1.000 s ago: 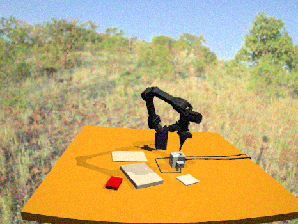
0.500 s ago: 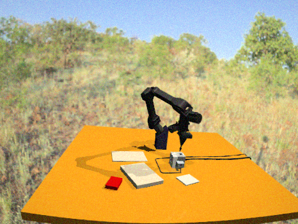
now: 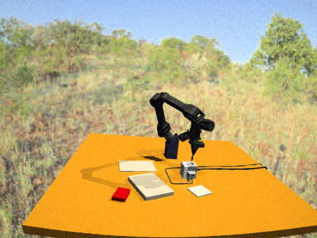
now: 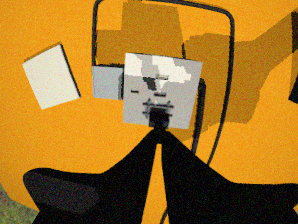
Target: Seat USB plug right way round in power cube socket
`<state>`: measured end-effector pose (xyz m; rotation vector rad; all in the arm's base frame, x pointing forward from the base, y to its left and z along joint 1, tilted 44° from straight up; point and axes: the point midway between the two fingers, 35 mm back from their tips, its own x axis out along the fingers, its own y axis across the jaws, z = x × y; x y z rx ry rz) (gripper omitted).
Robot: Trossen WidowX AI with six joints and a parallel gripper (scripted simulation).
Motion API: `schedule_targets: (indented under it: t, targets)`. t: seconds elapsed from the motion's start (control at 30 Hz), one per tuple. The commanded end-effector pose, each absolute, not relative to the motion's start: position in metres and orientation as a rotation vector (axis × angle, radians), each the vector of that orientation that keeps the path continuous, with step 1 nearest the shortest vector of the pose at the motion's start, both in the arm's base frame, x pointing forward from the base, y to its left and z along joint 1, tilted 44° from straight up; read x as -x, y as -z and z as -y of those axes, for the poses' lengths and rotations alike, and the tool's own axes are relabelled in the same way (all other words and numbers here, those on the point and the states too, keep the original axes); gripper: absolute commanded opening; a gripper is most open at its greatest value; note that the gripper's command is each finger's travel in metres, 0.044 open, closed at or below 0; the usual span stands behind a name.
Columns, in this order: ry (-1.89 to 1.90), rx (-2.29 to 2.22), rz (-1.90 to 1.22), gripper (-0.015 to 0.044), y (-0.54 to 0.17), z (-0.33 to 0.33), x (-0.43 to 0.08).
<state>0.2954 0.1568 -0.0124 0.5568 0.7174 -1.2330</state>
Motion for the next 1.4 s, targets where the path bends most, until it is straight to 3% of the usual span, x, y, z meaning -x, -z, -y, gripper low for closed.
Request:
schedule_targets:
  t: [0.0, 1.37]
  targets:
    - [1.233, -0.558, -0.725, 0.0, 0.0133, -0.1568, -0.295]
    - [1.225, -0.567, -0.751, 0.0, 0.0183, -0.155, -0.2953]
